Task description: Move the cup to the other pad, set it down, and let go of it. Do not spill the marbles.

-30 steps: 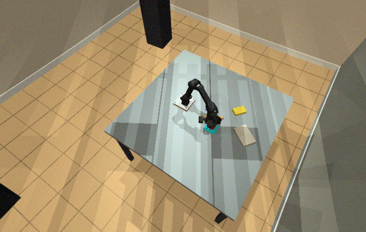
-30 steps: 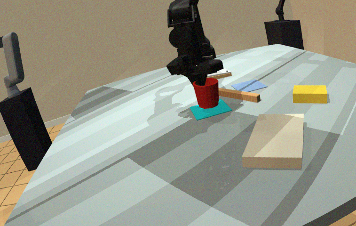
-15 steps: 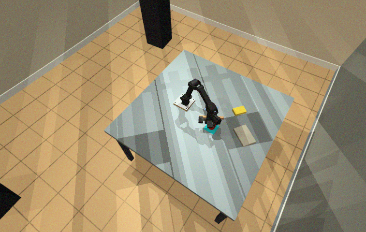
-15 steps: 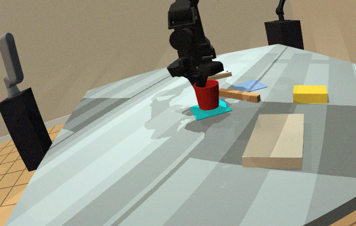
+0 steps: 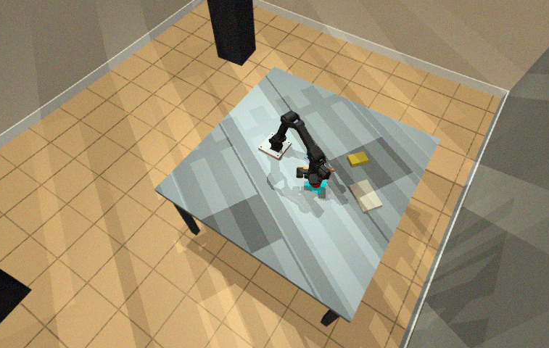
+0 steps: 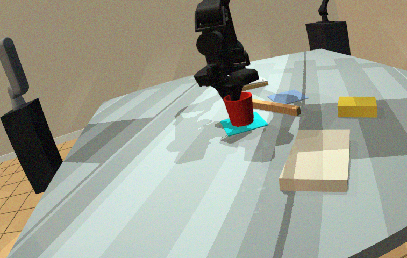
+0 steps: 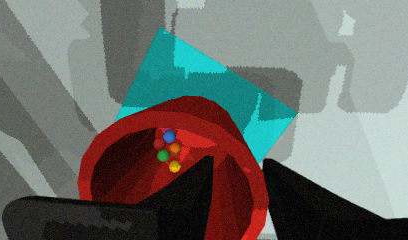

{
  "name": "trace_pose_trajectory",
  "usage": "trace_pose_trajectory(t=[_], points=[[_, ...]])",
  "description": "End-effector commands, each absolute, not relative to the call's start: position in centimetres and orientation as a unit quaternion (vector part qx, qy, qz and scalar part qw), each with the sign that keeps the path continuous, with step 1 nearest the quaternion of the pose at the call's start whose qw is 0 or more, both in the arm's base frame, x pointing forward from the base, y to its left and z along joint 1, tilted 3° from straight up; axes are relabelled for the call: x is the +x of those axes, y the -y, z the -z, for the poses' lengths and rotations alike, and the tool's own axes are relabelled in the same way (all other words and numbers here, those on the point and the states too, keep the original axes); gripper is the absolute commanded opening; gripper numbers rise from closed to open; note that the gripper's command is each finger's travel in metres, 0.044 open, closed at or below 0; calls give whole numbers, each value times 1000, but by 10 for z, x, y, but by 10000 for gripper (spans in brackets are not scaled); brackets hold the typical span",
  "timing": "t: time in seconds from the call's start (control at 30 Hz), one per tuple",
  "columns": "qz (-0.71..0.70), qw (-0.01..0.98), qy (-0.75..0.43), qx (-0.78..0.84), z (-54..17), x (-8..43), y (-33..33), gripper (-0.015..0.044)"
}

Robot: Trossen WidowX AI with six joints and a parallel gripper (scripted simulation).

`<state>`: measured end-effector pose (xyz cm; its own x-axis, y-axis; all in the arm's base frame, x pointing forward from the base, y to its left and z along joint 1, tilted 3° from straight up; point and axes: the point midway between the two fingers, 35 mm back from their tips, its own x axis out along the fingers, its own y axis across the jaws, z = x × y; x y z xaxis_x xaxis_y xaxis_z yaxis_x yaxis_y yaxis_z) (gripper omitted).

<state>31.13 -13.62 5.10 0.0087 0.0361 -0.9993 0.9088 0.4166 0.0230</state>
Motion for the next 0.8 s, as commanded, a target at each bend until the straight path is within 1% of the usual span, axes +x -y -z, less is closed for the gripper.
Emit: trace_pose_trajectory(t=[0.0,0.77], points=[[369,590,-600,394,-53,311,136,128],[370,590,-601,392,-82,313,138,128]])
